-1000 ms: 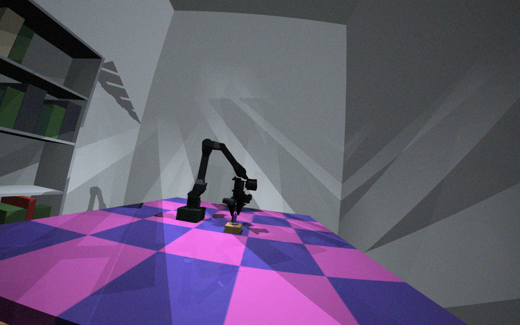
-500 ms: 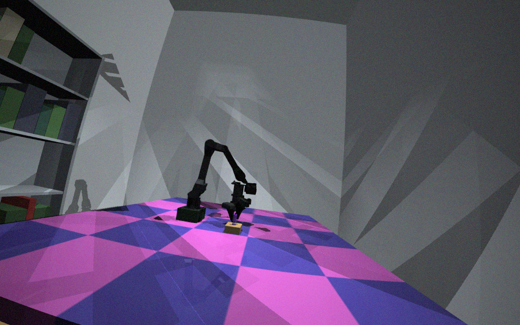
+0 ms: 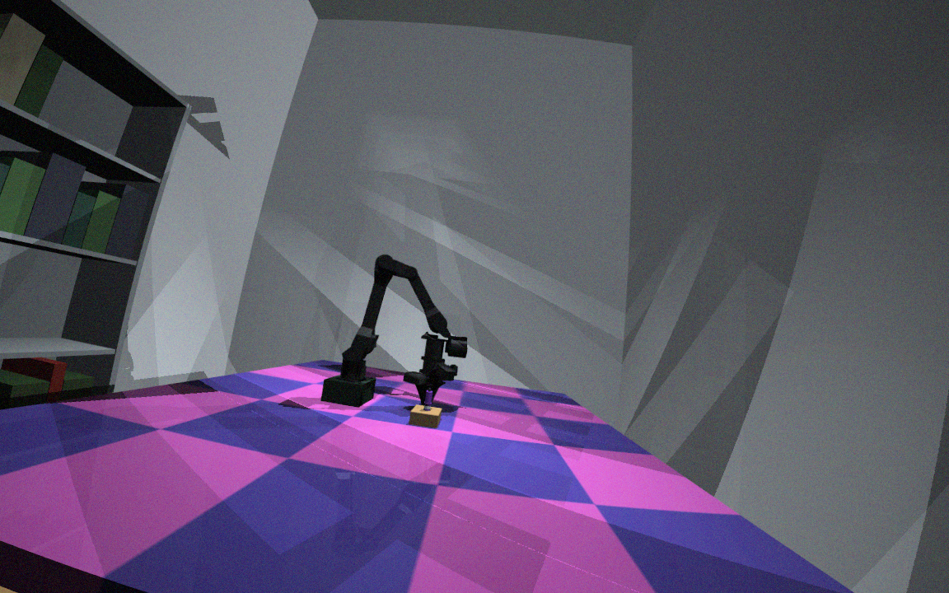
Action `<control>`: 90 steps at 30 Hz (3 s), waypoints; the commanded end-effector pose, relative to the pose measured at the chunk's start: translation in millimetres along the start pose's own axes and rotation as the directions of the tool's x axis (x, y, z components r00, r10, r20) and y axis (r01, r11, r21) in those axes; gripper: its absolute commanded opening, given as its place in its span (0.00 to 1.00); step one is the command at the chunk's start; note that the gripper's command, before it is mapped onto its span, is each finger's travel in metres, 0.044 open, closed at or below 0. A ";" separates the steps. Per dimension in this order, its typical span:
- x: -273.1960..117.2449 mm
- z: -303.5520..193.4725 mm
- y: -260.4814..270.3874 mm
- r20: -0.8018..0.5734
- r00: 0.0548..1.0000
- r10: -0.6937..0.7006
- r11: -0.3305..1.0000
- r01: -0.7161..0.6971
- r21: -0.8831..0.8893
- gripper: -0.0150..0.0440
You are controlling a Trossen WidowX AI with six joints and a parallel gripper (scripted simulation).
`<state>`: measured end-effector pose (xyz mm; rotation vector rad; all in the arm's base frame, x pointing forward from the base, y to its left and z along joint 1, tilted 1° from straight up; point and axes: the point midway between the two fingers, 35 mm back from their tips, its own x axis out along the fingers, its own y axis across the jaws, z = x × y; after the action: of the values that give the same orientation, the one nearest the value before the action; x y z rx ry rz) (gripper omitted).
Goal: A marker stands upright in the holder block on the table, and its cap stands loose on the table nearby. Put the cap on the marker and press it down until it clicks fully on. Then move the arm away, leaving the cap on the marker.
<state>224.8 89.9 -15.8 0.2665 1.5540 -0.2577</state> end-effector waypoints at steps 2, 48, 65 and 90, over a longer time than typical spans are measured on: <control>0.1 0.0 0.1 0.001 1.000 -0.001 1.000 0.001 0.002 0.34; -81.5 44.5 -35.9 0.015 1.000 0.009 1.000 -0.009 0.002 0.25; -100.6 73.0 -77.1 0.014 1.000 -0.003 1.000 0.002 0.008 0.25; -102.0 85.8 -104.3 0.011 1.000 -0.012 1.000 0.012 0.002 0.25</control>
<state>272.0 -36.5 89.5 0.2627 1.5427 -0.2703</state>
